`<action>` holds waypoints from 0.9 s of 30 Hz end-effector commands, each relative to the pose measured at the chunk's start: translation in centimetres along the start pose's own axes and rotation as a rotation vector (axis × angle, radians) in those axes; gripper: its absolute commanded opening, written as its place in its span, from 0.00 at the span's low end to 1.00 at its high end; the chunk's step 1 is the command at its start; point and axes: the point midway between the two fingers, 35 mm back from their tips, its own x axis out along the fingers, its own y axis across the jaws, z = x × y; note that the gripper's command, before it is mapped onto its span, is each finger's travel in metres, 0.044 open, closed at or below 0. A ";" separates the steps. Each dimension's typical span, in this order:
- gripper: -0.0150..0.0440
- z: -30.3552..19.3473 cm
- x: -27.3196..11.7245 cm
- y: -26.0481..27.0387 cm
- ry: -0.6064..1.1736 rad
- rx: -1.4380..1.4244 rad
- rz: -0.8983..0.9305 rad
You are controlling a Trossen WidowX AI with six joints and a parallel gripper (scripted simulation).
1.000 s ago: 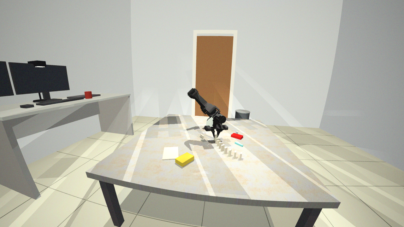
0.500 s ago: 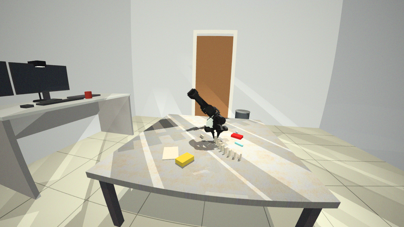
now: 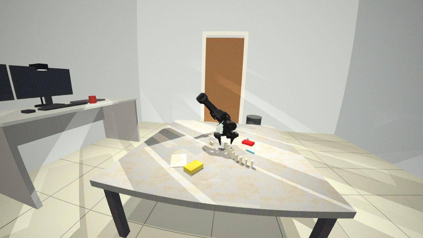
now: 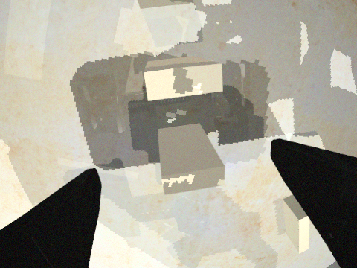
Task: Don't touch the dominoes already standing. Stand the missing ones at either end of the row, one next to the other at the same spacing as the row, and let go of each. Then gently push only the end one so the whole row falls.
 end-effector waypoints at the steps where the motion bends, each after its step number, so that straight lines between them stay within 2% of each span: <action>1: 1.00 0.8 -3.5 0.1 -0.015 0.003 0.007; 6: 1.00 0.3 -11.8 0.1 -0.013 0.005 0.009; 8: 1.00 0.1 -12.9 0.1 -0.012 0.006 0.007; 14: 1.00 -0.2 -12.4 -0.6 -0.013 -0.011 0.010; 23: 1.00 -7.2 -5.7 -8.3 -0.009 -0.235 0.000; 27: 1.00 -7.9 -5.2 -8.7 -0.006 -0.251 -0.004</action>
